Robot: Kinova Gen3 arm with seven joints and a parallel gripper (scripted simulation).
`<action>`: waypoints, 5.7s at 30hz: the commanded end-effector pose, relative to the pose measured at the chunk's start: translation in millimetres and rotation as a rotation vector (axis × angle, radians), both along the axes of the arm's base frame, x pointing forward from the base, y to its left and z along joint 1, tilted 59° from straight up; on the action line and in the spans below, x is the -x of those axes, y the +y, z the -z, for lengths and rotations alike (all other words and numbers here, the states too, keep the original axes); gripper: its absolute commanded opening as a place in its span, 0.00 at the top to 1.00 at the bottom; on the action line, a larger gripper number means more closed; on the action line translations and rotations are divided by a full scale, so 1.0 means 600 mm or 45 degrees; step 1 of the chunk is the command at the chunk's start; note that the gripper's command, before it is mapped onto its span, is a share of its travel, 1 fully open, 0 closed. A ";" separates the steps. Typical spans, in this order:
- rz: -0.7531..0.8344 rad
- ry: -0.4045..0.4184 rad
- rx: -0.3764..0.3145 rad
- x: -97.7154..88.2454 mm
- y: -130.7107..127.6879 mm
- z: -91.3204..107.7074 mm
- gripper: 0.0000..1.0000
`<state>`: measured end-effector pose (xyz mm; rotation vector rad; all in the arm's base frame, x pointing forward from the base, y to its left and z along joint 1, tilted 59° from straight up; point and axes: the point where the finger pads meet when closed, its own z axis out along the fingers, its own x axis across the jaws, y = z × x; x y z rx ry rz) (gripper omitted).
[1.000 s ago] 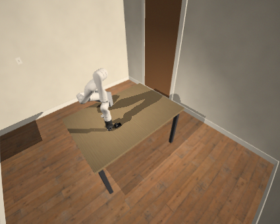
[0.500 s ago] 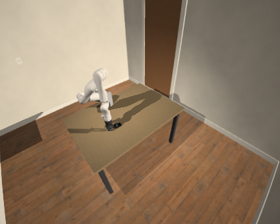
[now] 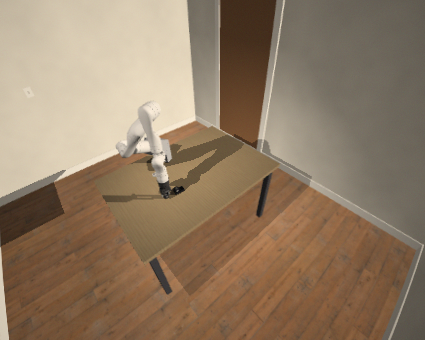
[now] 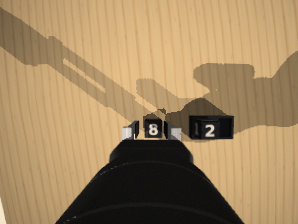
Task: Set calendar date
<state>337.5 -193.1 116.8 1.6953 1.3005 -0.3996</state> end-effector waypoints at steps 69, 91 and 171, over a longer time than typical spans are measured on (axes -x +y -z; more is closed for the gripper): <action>0.058 -0.094 -0.026 0.034 0.110 -0.062 0.00; 0.582 -0.819 -0.165 0.053 0.122 -0.038 0.00; 2.060 -3.240 -1.094 -0.025 0.191 0.040 0.13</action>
